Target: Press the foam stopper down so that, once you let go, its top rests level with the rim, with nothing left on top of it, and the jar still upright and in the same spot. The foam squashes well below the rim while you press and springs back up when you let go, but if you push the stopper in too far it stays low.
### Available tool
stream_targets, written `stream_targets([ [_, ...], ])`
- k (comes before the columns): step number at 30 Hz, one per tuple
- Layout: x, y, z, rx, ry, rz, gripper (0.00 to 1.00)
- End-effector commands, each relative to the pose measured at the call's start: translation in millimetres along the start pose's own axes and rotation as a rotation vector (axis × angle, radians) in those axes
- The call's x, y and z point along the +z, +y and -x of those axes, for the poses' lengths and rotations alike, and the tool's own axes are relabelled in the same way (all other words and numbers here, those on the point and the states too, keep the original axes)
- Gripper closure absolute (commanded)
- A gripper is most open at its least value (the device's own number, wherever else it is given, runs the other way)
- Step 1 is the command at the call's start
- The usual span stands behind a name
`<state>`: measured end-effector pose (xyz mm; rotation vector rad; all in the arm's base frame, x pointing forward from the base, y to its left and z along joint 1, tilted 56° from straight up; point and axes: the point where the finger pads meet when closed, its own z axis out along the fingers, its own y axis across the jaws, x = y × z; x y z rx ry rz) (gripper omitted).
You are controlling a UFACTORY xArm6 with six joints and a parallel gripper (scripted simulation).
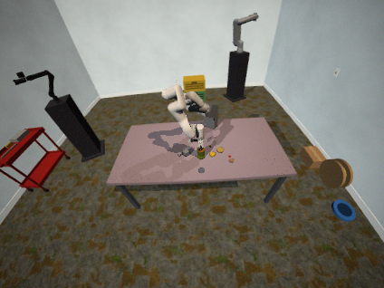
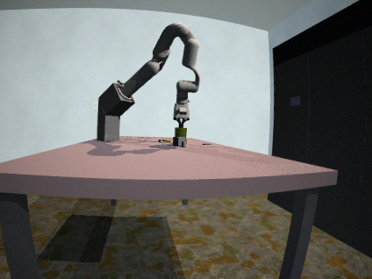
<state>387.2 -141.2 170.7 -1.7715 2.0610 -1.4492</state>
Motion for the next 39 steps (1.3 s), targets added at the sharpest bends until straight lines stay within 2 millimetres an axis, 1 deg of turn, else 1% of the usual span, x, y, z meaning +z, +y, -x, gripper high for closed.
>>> stream_targets([
  [1, 1.7, -0.6, -0.2, 0.000, 0.000, -0.001, 1.00],
  [17, 6.0, -0.6, -0.2, 0.000, 0.000, -0.001, 1.00],
  [39, 4.9, -0.6, -0.2, 0.000, 0.001, -0.001, 1.00],
])
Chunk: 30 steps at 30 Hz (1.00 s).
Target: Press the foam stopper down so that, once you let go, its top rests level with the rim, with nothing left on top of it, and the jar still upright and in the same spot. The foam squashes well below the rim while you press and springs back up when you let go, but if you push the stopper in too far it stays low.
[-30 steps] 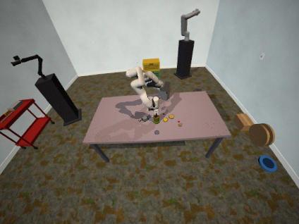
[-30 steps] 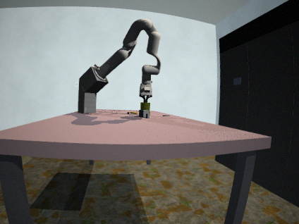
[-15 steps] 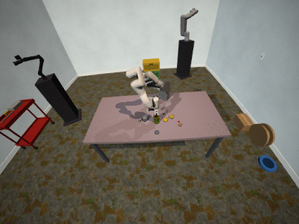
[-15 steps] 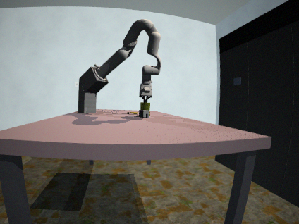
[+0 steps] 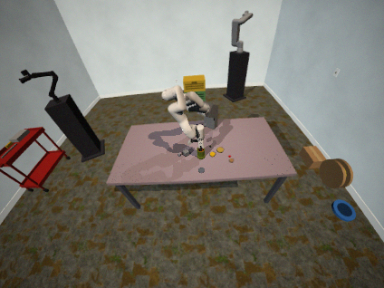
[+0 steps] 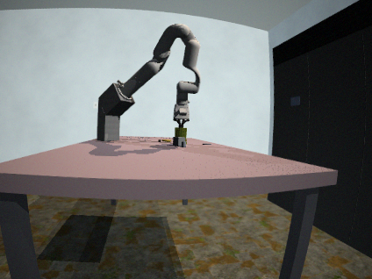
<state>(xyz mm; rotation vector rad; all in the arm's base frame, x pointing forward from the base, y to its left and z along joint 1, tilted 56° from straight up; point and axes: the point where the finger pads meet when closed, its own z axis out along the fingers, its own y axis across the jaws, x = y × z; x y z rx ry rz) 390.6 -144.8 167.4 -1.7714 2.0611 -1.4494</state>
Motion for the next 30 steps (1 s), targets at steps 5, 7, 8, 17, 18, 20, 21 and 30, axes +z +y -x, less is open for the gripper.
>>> stream_targets([
  [5, -4, -1, 0, 0.000, 0.000, -0.001, 1.00],
  [7, -8, -1, 0, 0.000, 0.000, -0.001, 1.00],
  [8, -10, -1, 0, 0.000, 0.000, -0.001, 1.00],
  [17, -36, -1, 0, 0.000, 0.000, -0.001, 1.00],
  [18, -36, -1, 0, 0.000, 0.000, -0.001, 1.00],
  [20, -39, -1, 0, 0.000, 0.000, -0.001, 1.00],
  [21, -41, -1, 0, 0.000, 0.000, -0.001, 1.00],
  [30, -60, -1, 0, 0.000, 0.000, -0.001, 1.00],
])
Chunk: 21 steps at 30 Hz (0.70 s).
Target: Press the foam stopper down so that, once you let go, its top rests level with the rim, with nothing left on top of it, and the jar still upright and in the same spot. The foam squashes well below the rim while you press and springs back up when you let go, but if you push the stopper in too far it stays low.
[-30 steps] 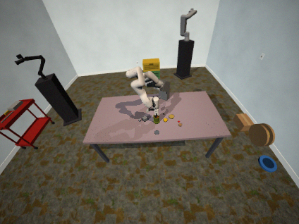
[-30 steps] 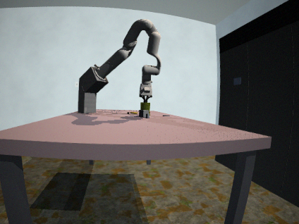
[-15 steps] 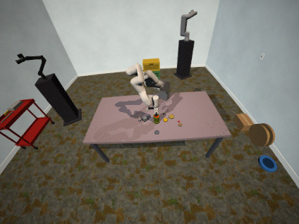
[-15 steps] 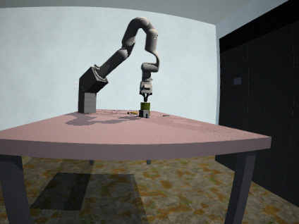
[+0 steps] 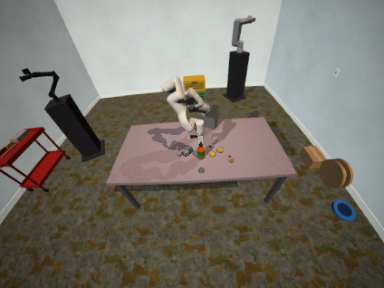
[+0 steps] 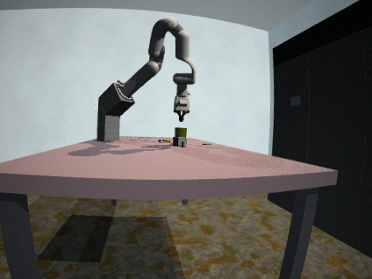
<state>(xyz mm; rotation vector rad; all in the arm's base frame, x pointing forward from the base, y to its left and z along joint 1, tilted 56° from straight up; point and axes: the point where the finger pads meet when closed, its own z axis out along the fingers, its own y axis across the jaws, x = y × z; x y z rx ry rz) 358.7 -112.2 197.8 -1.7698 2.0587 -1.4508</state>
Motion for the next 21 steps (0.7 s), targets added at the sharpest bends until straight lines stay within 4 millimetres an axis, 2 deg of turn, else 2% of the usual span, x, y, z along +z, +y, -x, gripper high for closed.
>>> stream_targets([
  [1, -6.4, -0.7, -0.3, 0.000, 0.001, 0.001, 1.00],
  [21, -8.9, -0.6, -0.3, 0.000, 0.001, 0.001, 1.00],
])
